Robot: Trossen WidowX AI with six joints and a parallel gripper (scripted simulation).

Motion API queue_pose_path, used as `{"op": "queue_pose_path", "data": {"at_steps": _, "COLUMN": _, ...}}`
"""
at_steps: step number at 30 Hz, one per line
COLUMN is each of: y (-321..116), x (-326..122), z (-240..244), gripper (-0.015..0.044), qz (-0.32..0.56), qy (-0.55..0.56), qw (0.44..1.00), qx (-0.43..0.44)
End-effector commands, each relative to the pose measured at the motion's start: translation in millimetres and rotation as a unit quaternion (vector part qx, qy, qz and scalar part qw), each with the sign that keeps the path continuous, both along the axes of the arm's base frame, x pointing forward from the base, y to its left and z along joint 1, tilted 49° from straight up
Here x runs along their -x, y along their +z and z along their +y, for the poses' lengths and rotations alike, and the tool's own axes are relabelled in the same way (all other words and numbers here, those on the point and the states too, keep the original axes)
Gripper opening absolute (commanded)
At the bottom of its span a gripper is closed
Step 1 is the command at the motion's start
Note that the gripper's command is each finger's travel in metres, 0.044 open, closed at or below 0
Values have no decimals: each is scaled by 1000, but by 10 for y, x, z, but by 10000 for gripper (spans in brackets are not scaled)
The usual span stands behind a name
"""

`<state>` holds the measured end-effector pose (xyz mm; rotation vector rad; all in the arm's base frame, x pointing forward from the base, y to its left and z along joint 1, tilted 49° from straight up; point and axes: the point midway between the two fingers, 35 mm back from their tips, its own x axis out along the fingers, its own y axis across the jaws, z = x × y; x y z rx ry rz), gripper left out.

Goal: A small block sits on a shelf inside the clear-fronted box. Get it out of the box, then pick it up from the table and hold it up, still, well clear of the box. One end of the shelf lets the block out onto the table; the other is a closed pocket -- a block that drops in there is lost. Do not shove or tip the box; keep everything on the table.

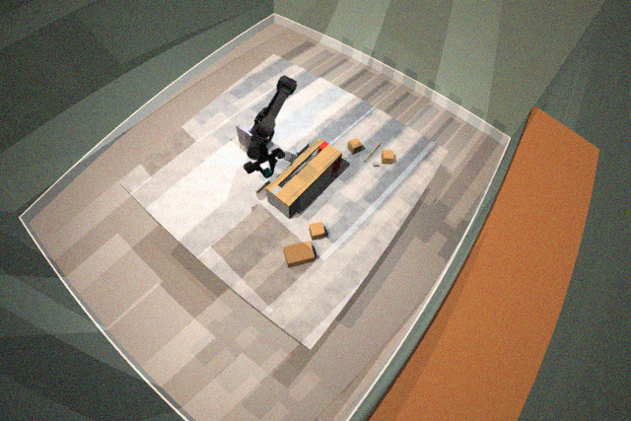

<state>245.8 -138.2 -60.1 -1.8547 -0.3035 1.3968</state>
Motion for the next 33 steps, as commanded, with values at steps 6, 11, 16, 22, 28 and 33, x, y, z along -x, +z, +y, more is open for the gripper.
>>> {"op": "queue_pose_path", "data": {"at_steps": 6, "y": 358, "x": 27, "z": -52, "gripper": 0, "qz": 43, "qy": -64, "qw": 997, "qx": 9}}
{"op": "queue_pose_path", "data": {"at_steps": 11, "y": 410, "x": 34, "z": -55, "gripper": 0, "qz": 49, "qy": -75, "qw": 996, "qx": 10}}
{"op": "queue_pose_path", "data": {"at_steps": 16, "y": 410, "x": 34, "z": -55, "gripper": 0, "qz": 49, "qy": -75, "qw": 996, "qx": 10}}
{"op": "queue_pose_path", "data": {"at_steps": 22, "y": 410, "x": 34, "z": -55, "gripper": 0, "qz": 49, "qy": -75, "qw": 996, "qx": 10}}
{"op": "queue_pose_path", "data": {"at_steps": 28, "y": 410, "x": 34, "z": -55, "gripper": 0, "qz": 49, "qy": -75, "qw": 996, "qx": 10}}
{"op": "queue_pose_path", "data": {"at_steps": 33, "y": 410, "x": 34, "z": -55, "gripper": 0, "qz": 49, "qy": -75, "qw": 996, "qx": 10}}
